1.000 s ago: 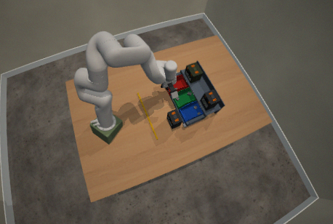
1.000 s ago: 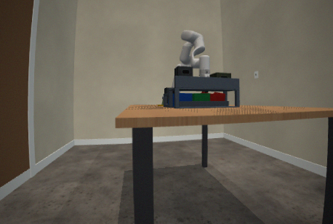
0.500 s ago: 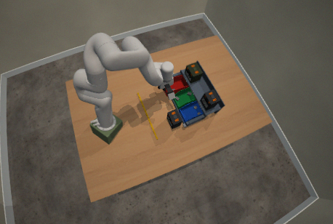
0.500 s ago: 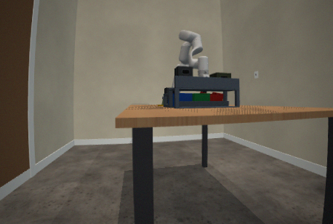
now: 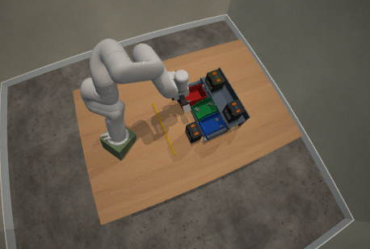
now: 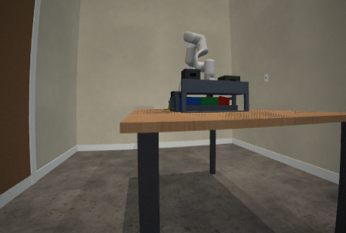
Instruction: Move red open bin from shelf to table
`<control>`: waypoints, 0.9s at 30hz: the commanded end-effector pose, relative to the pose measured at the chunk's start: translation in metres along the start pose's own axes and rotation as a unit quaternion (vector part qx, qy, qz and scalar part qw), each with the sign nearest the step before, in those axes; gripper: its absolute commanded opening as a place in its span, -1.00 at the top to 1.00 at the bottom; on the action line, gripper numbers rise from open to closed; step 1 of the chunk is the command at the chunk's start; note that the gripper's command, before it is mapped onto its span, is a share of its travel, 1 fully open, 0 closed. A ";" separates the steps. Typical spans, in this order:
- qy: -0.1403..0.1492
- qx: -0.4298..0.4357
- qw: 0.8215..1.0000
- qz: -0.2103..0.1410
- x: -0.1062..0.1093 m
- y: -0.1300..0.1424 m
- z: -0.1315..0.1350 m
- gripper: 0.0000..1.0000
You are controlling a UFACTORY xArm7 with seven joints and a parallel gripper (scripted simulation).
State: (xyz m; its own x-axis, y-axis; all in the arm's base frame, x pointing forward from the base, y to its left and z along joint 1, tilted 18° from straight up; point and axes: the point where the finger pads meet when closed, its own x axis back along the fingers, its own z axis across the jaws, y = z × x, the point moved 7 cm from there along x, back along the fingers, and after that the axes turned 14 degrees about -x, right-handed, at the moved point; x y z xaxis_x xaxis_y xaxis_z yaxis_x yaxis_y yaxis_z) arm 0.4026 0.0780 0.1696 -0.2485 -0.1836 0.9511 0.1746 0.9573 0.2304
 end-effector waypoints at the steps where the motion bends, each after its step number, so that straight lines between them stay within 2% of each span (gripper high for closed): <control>1: -0.001 0.000 1.000 -0.001 0.001 -0.004 0.016 1.00; 3: -0.001 0.000 1.000 0.000 0.001 -0.007 0.027 1.00; 15: -0.001 0.000 1.000 0.000 0.001 -0.007 0.027 1.00; 20: -0.001 0.000 1.000 0.000 0.001 -0.014 0.056 1.00; 27: -0.001 0.000 1.000 0.000 0.001 -0.014 0.056 1.00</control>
State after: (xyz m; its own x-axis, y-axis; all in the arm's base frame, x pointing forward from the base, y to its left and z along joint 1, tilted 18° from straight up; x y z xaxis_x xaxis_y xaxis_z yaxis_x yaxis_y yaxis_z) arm 0.3471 0.0771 0.1540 -0.2449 -0.1863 0.9515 0.1738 0.9570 0.2321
